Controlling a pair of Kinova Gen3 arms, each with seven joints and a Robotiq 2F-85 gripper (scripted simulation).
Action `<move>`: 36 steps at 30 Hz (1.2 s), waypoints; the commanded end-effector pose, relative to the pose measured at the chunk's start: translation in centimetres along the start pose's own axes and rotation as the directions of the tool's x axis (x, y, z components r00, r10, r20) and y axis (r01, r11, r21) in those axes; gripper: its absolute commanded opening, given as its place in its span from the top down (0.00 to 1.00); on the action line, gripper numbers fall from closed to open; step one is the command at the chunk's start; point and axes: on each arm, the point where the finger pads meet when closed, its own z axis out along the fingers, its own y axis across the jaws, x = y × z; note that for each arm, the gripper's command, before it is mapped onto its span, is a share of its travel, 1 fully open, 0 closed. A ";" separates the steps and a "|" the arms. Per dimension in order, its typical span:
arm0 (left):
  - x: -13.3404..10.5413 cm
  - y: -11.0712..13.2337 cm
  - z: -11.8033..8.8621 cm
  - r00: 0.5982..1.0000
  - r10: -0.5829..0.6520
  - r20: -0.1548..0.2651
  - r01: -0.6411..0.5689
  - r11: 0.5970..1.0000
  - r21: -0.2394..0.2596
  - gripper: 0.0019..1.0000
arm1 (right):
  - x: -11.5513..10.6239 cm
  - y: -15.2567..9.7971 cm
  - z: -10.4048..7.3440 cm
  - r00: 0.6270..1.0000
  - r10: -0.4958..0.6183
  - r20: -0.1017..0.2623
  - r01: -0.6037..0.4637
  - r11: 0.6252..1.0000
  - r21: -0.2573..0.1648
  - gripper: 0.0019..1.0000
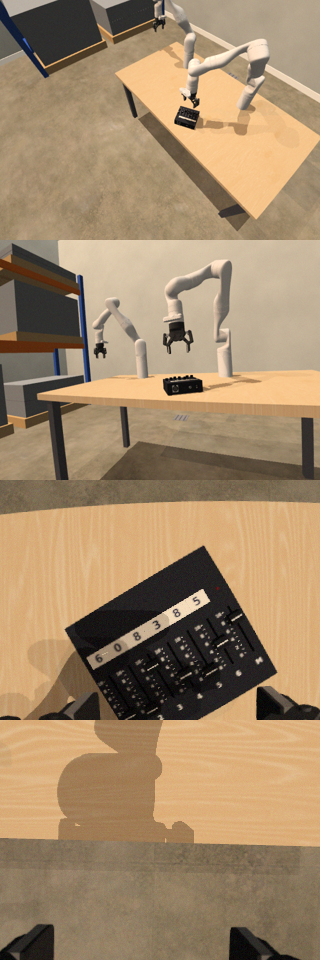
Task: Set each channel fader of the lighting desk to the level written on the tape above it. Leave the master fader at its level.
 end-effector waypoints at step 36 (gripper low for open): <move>0.1 -0.8 0.3 0.989 0.144 0.010 -0.145 0.989 0.008 0.00 | 0.0 0.0 -0.1 1.000 0.000 0.002 0.000 1.000 0.000 0.00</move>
